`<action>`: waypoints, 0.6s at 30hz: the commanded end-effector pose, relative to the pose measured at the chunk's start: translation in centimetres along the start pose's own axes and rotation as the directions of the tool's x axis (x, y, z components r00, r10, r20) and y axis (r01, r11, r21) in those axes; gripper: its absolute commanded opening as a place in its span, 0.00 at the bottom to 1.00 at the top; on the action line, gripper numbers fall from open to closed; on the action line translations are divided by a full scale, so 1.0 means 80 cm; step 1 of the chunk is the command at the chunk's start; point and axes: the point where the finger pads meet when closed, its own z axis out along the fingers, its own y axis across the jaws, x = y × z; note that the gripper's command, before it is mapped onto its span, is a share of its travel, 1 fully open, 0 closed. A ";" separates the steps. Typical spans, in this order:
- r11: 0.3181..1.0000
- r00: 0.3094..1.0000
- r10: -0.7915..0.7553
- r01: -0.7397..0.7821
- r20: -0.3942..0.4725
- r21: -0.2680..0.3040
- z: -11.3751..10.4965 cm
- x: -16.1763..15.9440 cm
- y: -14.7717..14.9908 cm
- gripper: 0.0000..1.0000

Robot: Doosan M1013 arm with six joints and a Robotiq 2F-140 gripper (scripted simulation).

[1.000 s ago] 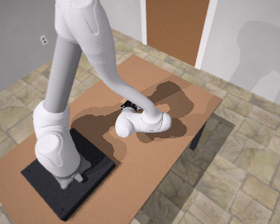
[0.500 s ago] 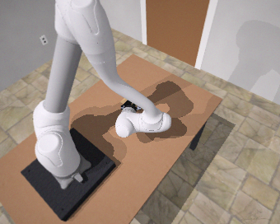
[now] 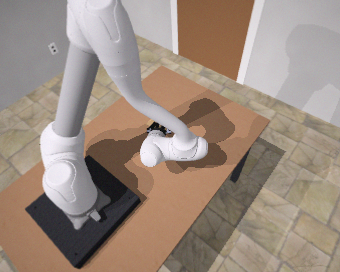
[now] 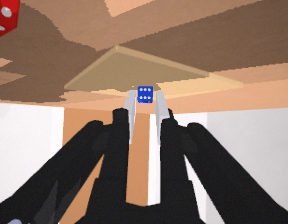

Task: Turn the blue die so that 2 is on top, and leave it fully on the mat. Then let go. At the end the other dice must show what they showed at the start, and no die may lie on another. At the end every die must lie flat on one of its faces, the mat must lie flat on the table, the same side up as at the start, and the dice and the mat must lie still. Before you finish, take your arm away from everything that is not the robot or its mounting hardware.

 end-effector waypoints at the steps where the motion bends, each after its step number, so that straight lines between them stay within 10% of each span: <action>1: 1.000 1.000 0.000 0.000 0.000 0.000 0.000 0.000 0.000 0.16; 18: 1.000 1.000 0.000 0.000 0.000 0.000 0.000 0.000 0.000 0.19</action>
